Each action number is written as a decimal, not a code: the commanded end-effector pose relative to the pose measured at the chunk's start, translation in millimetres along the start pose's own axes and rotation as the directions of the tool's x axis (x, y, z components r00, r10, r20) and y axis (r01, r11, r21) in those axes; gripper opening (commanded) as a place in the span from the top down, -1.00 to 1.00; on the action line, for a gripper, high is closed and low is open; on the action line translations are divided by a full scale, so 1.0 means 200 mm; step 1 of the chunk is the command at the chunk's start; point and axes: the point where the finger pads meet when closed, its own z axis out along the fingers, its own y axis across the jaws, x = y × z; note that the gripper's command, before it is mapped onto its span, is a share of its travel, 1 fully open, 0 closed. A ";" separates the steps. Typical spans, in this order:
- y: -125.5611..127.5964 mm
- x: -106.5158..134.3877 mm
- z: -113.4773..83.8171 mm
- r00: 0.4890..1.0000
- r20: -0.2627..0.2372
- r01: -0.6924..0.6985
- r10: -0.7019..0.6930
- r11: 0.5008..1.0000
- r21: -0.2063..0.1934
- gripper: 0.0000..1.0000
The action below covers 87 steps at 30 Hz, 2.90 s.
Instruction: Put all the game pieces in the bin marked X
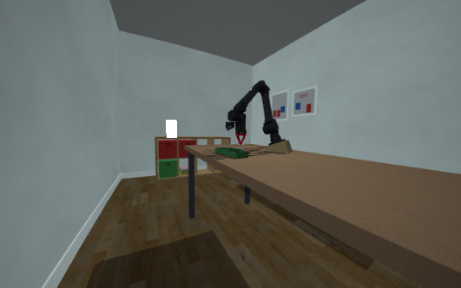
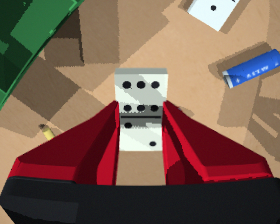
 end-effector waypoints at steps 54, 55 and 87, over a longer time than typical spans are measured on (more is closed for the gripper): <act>0.16 -0.64 -0.06 0.877 0.007 -0.480 0.480 0.877 -0.015 0.61; 0.16 -0.64 -0.06 0.877 0.007 -0.480 0.480 0.877 -0.015 0.61; 0.15 -0.62 0.02 0.676 0.009 -0.737 0.737 0.676 -0.019 0.61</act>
